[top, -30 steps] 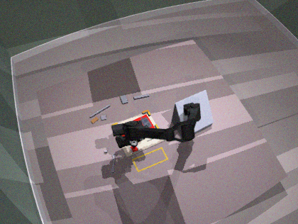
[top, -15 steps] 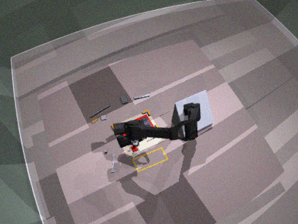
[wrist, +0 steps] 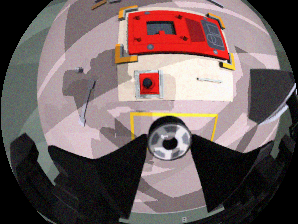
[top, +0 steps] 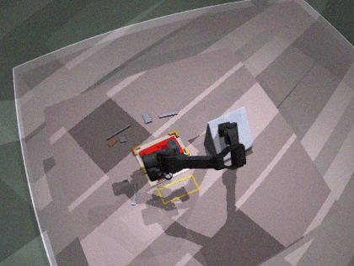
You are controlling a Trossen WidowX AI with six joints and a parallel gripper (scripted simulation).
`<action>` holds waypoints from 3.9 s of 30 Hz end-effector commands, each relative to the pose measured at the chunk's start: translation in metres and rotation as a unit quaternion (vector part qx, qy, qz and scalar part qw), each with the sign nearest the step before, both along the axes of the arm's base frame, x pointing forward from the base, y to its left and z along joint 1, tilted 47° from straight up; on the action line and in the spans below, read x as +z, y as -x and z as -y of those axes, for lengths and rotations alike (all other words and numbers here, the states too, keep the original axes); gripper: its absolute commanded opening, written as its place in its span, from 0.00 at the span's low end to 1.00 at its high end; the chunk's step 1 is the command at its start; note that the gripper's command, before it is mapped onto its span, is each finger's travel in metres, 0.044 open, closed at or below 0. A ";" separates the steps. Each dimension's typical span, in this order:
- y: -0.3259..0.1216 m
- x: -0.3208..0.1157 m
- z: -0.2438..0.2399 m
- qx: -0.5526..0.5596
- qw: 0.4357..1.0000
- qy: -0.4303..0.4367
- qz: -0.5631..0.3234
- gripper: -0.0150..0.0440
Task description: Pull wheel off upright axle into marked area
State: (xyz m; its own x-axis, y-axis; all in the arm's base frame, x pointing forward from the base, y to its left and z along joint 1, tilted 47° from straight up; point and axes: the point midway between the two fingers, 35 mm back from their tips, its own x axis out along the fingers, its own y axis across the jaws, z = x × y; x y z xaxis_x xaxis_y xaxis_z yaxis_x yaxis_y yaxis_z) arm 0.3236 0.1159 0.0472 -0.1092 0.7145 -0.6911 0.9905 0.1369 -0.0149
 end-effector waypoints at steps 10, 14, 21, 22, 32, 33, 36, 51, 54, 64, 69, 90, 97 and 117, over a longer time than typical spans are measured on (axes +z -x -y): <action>0.025 0.026 -0.019 0.000 1.000 -0.003 -0.001 0.25; 0.033 0.033 -0.023 0.001 1.000 -0.003 -0.001 0.25; 0.036 0.032 -0.029 0.001 1.000 -0.003 0.000 0.25; 0.036 0.030 -0.031 0.001 1.000 -0.003 0.000 0.25; 0.038 0.013 -0.048 0.001 1.000 -0.003 0.000 0.25; 0.038 0.009 -0.052 0.001 1.000 -0.003 0.000 0.25; 0.039 -0.002 -0.064 0.001 1.000 -0.002 0.000 0.25; 0.048 -0.035 -0.101 0.001 1.000 -0.006 -0.001 0.25; 0.047 -0.032 -0.099 0.004 1.000 -0.007 0.001 0.39; 0.045 -0.026 -0.093 0.003 1.000 -0.006 0.001 0.76; 0.041 0.000 -0.064 0.001 1.000 -0.004 0.000 0.76; 0.111 0.013 0.015 0.001 1.000 -0.002 -0.003 1.00; 0.111 0.013 0.015 0.001 1.000 -0.002 -0.003 1.00; 0.111 0.013 0.015 0.001 1.000 -0.002 -0.003 1.00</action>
State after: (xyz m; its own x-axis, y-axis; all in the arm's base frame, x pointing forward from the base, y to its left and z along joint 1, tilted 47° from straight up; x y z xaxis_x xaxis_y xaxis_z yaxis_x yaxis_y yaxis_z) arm 0.2130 0.1013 0.0600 -0.1127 0.7197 -0.6851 0.9906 0.1353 -0.0209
